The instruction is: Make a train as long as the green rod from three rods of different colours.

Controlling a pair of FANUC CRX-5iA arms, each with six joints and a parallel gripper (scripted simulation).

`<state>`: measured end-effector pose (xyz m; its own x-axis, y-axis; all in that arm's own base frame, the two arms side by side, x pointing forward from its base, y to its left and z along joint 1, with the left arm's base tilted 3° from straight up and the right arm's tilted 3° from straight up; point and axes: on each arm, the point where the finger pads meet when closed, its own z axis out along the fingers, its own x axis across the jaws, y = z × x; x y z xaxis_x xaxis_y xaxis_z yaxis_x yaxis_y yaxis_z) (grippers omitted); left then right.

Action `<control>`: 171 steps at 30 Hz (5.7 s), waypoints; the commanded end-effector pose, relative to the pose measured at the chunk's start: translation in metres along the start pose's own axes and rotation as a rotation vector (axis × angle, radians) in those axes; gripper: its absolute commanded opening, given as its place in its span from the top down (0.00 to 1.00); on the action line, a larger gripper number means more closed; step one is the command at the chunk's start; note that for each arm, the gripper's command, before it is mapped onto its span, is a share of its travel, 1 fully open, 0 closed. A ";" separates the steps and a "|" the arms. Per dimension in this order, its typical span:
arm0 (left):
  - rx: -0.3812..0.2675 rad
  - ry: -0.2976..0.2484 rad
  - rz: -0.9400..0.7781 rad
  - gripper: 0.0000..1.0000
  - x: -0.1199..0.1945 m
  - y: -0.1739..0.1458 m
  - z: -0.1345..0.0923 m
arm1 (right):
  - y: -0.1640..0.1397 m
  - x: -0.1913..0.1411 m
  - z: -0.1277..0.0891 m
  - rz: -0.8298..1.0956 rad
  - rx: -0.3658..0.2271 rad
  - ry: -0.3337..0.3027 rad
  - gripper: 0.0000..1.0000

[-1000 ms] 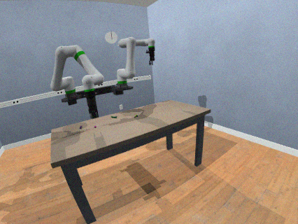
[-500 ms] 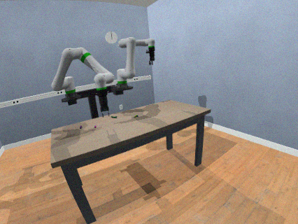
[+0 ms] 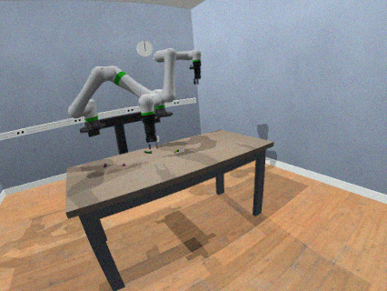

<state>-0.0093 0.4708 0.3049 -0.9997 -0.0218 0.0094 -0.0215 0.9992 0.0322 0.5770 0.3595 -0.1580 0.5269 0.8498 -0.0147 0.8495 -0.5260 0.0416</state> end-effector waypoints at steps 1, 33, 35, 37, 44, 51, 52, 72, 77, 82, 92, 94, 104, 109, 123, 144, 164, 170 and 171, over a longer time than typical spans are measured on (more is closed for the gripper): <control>-0.002 0.000 0.000 0.00 0.000 0.000 -0.001 | -0.017 0.030 0.002 0.066 -0.002 -0.008 0.00; -0.002 0.000 0.000 0.00 0.000 0.000 -0.001 | -0.135 0.148 0.015 0.390 -0.002 -0.008 0.46; -0.002 0.000 0.000 0.00 0.000 0.000 -0.001 | -0.135 0.148 0.015 0.390 -0.002 -0.008 0.46; -0.002 0.000 0.000 0.00 0.000 0.000 -0.001 | -0.135 0.148 0.015 0.390 -0.002 -0.008 0.46; -0.002 0.000 0.000 0.00 0.000 0.000 -0.001 | -0.135 0.148 0.015 0.390 -0.002 -0.008 0.46; -0.002 0.000 0.000 0.00 0.000 0.000 -0.001 | -0.135 0.148 0.016 0.390 -0.002 -0.008 0.46; -0.002 0.000 0.000 0.00 0.000 0.000 -0.001 | -0.135 0.148 0.016 0.390 -0.002 -0.008 0.46; -0.002 0.000 0.000 0.00 0.000 0.000 -0.001 | -0.135 0.148 0.035 0.390 -0.002 -0.008 0.46; -0.002 0.000 0.000 0.00 0.000 0.000 -0.001 | -0.135 0.148 0.043 0.390 -0.002 -0.008 0.46; -0.002 0.000 0.000 0.00 0.000 0.000 -0.001 | -0.135 0.148 0.051 0.390 -0.002 -0.008 0.46; -0.002 0.000 0.000 0.00 0.000 0.000 -0.001 | -0.135 0.148 0.061 0.390 -0.002 -0.008 0.46; -0.002 0.000 0.000 0.00 0.000 0.000 -0.001 | -0.135 0.148 0.062 0.390 -0.002 -0.008 0.46; -0.002 0.000 0.000 0.00 0.000 0.000 -0.001 | -0.135 0.148 0.066 0.390 -0.002 -0.008 0.46; -0.002 0.000 0.000 0.00 0.000 0.000 -0.001 | -0.135 0.148 0.067 0.390 -0.002 -0.008 0.46; -0.002 0.000 0.000 0.00 0.000 0.000 -0.001 | -0.135 0.148 0.067 0.390 -0.002 -0.008 0.46; -0.002 0.000 0.000 0.00 0.000 0.000 -0.001 | -0.135 0.148 0.079 0.390 -0.002 -0.008 0.46; -0.002 0.000 0.000 0.00 0.000 0.000 -0.001 | -0.135 0.148 0.081 0.390 -0.002 -0.008 0.46; -0.002 0.000 0.000 0.00 0.000 0.000 -0.001 | -0.135 0.148 0.081 0.390 -0.002 -0.008 0.46; -0.002 0.000 0.000 0.00 0.000 0.000 -0.001 | -0.135 0.148 0.081 0.390 -0.002 -0.008 0.46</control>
<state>-0.0093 0.4708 0.3049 -0.9997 -0.0218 0.0094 -0.0215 0.9992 0.0322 0.5416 0.5528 -0.2489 0.8105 0.5858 -0.0080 0.5854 -0.8093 0.0480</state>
